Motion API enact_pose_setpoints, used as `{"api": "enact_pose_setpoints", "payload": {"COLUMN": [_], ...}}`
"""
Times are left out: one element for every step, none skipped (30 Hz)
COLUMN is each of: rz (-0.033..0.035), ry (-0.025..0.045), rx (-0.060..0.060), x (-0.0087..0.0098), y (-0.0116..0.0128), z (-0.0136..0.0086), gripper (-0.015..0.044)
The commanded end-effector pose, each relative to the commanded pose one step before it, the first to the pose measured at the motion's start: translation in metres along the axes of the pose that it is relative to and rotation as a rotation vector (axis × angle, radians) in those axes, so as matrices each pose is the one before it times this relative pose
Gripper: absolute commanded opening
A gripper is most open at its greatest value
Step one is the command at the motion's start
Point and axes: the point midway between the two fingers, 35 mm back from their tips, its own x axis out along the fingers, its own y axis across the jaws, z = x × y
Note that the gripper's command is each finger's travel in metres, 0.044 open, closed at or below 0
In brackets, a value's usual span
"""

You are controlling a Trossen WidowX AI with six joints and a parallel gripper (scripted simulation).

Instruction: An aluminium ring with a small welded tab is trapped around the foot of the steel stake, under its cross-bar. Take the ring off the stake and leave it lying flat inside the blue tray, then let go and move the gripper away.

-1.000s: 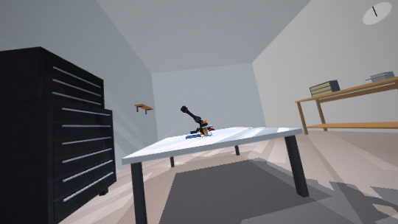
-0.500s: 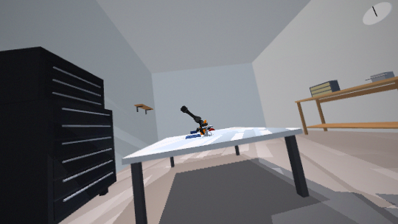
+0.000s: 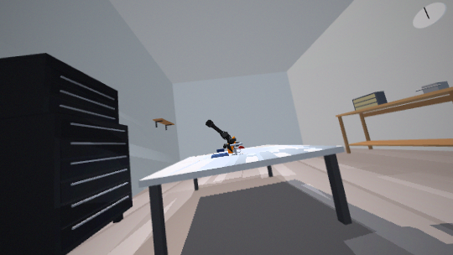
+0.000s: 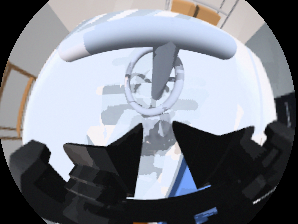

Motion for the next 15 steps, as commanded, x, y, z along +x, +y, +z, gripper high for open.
{"api": "enact_pose_setpoints", "payload": {"rz": [-0.00326, 0.00051, 0.00153, 0.00254, 0.00304, 0.00301, 0.00297, 0.00294, 0.0029, 0.00287, 0.00283, 0.00279, 0.00276, 0.00272, 0.00269], "ry": [-0.00389, 0.0008, 0.00239, 0.00399, 0.00485, 0.00486, 0.00488, 0.00489, 0.00491, 0.00492, 0.00493, 0.00495, 0.00496, 0.00497, 0.00499], "rx": [0.0028, 0.0002, 0.0006, 0.0009, 0.0011, 0.0011, 0.0011, 0.0011, 0.0011, 0.0011, 0.0011, 0.001, 0.001, 0.001, 0.001], "x": [-0.00449, 0.00006, 0.00018, 0.00029, 0.00034, 0.00031, 0.00029, 0.00027, 0.00025, 0.00023, 0.00021, 0.00019, 0.00017, 0.00014, 0.00012], "y": [-0.00079, 0.00002, 0.00005, 0.00008, 0.00009, 0.00008, 0.00007, 0.00006, 0.00005, 0.00004, 0.00003, 0.00001, 0.0, -0.00001, -0.00002], "z": [0.00393, 0.00007, 0.0002, 0.00033, 0.0004, 0.0004, 0.0004, 0.00039, 0.00039, 0.00039, 0.00039, 0.00039, 0.00039, 0.00039, 0.00038], "gripper": [0.0, 0.0, 0.0, 0.0, 0.0, 0.0, 0.0, 0.0, 0.0, 0.0, 0.0, 0.0, 0.0, 0.0, 0.0]}}
